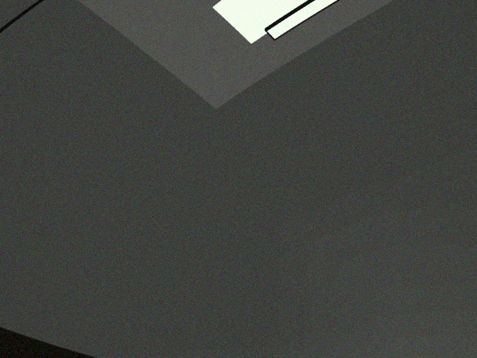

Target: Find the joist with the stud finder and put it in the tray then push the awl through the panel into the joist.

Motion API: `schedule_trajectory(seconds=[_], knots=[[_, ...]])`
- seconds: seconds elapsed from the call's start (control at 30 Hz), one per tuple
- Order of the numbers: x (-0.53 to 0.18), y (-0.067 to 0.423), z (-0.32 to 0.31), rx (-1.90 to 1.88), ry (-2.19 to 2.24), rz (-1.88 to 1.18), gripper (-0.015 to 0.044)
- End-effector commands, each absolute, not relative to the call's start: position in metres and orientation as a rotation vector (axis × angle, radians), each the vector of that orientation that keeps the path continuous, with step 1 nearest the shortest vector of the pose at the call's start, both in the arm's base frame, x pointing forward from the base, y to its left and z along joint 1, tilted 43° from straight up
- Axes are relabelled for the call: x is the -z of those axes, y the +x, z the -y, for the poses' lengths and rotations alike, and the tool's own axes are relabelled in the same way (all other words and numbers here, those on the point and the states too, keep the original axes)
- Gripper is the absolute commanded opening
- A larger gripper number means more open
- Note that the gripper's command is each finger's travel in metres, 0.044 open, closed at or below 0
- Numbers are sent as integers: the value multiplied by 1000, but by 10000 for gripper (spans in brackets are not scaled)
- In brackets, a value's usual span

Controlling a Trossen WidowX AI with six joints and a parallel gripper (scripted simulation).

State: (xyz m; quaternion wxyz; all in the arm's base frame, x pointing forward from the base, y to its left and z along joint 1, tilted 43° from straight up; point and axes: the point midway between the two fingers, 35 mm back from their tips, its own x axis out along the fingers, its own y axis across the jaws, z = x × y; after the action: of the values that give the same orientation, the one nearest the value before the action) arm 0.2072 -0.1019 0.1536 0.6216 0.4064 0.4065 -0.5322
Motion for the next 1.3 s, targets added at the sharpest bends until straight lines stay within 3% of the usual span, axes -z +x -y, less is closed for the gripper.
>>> schedule_trajectory(seconds=[0.0,1.27], knots=[[-155,208,103,1206,955,-959,0],[-158,209,109,1103,1112,-1143,0]])
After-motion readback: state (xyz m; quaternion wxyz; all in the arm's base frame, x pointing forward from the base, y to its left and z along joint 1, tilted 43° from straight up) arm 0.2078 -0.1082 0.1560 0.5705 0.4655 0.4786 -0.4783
